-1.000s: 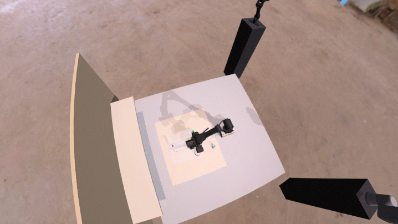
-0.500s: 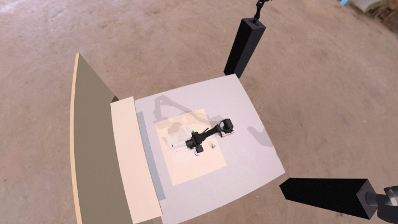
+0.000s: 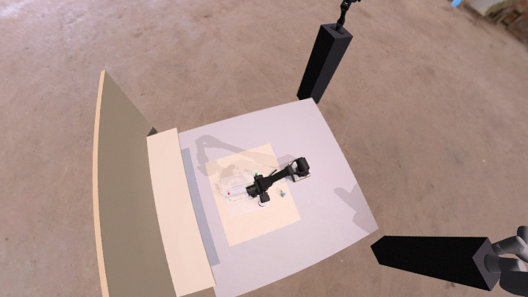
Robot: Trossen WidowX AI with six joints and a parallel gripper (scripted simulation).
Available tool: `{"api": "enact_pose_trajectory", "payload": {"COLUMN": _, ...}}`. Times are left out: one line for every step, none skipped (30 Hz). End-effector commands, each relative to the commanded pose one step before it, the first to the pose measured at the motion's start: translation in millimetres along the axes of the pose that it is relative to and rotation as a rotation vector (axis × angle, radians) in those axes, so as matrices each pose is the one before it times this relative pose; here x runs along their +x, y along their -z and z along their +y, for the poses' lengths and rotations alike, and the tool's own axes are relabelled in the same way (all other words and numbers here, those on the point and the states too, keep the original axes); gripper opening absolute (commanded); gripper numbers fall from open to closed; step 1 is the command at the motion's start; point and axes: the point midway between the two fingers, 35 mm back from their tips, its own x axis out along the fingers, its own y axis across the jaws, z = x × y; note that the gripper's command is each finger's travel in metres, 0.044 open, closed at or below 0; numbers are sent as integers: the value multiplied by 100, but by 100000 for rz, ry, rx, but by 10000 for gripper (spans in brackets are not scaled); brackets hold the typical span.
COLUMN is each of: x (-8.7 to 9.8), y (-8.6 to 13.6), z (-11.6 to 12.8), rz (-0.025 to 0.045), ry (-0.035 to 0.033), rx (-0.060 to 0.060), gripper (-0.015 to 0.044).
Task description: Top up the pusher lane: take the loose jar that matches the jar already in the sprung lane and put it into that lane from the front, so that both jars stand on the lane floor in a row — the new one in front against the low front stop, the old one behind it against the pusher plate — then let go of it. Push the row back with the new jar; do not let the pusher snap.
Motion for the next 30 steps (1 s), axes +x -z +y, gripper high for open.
{"api": "enact_pose_trajectory", "payload": {"x": -261, "y": -643, "z": 64, "rz": -2426, "ry": -193, "rx": -479, "gripper": 0}}
{"api": "enact_pose_trajectory", "payload": {"x": 0, "y": 0, "z": 0, "rz": 0, "ry": 0, "rx": 0, "gripper": 0}}
{"api": "enact_pose_trajectory", "payload": {"x": 0, "y": 0, "z": 0, "rz": 0, "ry": 0, "rx": 0, "gripper": 0}}
{"api": "enact_pose_trajectory", "payload": {"x": 0, "y": -7, "z": 0, "rz": -1, "ry": 0, "rx": 0, "gripper": 0}}
{"api": "enact_pose_trajectory", "payload": {"x": 0, "y": -13, "z": 0, "rz": -1, "ry": 0, "rx": 0, "gripper": 0}}
{"api": "enact_pose_trajectory", "payload": {"x": 0, "y": -14, "z": 0, "rz": -1, "ry": 0, "rx": 0, "gripper": 0}}
{"api": "enact_pose_trajectory", "payload": {"x": 0, "y": -14, "z": 0, "rz": -1, "ry": 0, "rx": 0, "gripper": 0}}
{"api": "enact_pose_trajectory", "payload": {"x": 0, "y": -13, "z": 0, "rz": -1, "ry": 0, "rx": 0, "gripper": 0}}
{"api": "enact_pose_trajectory", "payload": {"x": 0, "y": -13, "z": 0, "rz": -1, "ry": 0, "rx": 0, "gripper": 0}}
{"api": "enact_pose_trajectory", "payload": {"x": 0, "y": -13, "z": 0, "rz": -1, "ry": 0, "rx": 0, "gripper": 0}}
{"api": "enact_pose_trajectory", "payload": {"x": 0, "y": -13, "z": 0, "rz": -1, "ry": 0, "rx": 0, "gripper": 0}}
{"api": "enact_pose_trajectory", "payload": {"x": 0, "y": -13, "z": 0, "rz": -1, "ry": 0, "rx": 0, "gripper": 0}}
{"api": "enact_pose_trajectory", "payload": {"x": 0, "y": -13, "z": 0, "rz": -1, "ry": 0, "rx": 0, "gripper": 0}}
{"api": "enact_pose_trajectory", "payload": {"x": 0, "y": -13, "z": 0, "rz": -1, "ry": 0, "rx": 0, "gripper": 0}}
{"api": "enact_pose_trajectory", "payload": {"x": 0, "y": -13, "z": 0, "rz": -1, "ry": 0, "rx": 0, "gripper": 0}}
{"api": "enact_pose_trajectory", "payload": {"x": 0, "y": -13, "z": 0, "rz": -1, "ry": 0, "rx": 0, "gripper": 0}}
{"api": "enact_pose_trajectory", "payload": {"x": 0, "y": -13, "z": 0, "rz": -1, "ry": 0, "rx": 0, "gripper": 0}}
{"api": "enact_pose_trajectory", "payload": {"x": 0, "y": -13, "z": 0, "rz": -1, "ry": 0, "rx": 0, "gripper": 0}}
{"api": "enact_pose_trajectory", "payload": {"x": 0, "y": -13, "z": 0, "rz": -1, "ry": 0, "rx": 0, "gripper": 0}}
{"api": "enact_pose_trajectory", "payload": {"x": 0, "y": -13, "z": 0, "rz": -1, "ry": 0, "rx": 0, "gripper": 0}}
{"api": "enact_pose_trajectory", "payload": {"x": 0, "y": -13, "z": 0, "rz": -1, "ry": 0, "rx": 0, "gripper": 0}}
{"api": "enact_pose_trajectory", "payload": {"x": 0, "y": -13, "z": 0, "rz": -1, "ry": 0, "rx": 0, "gripper": 0}}
{"api": "enact_pose_trajectory", "payload": {"x": 0, "y": -13, "z": 0, "rz": -1, "ry": 0, "rx": 0, "gripper": 0}}
{"api": "enact_pose_trajectory", "payload": {"x": 0, "y": -13, "z": 0, "rz": -1, "ry": 0, "rx": 0, "gripper": 0}}
{"api": "enact_pose_trajectory", "payload": {"x": 0, "y": -13, "z": 0, "rz": -1, "ry": 0, "rx": 0, "gripper": 0}}
{"api": "enact_pose_trajectory", "payload": {"x": 0, "y": -13, "z": 0, "rz": -1, "ry": 0, "rx": 0, "gripper": 0}}
{"api": "enact_pose_trajectory", "payload": {"x": 0, "y": -13, "z": 0, "rz": -1, "ry": 0, "rx": 0, "gripper": 0}}
{"api": "enact_pose_trajectory", "payload": {"x": 0, "y": -13, "z": 0, "rz": -1, "ry": 0, "rx": 0, "gripper": 0}}
{"api": "enact_pose_trajectory", "payload": {"x": 0, "y": -13, "z": 0, "rz": -1, "ry": 0, "rx": 0, "gripper": 0}}
{"api": "enact_pose_trajectory", "payload": {"x": 0, "y": -13, "z": 0, "rz": -1, "ry": 0, "rx": 0, "gripper": 0}}
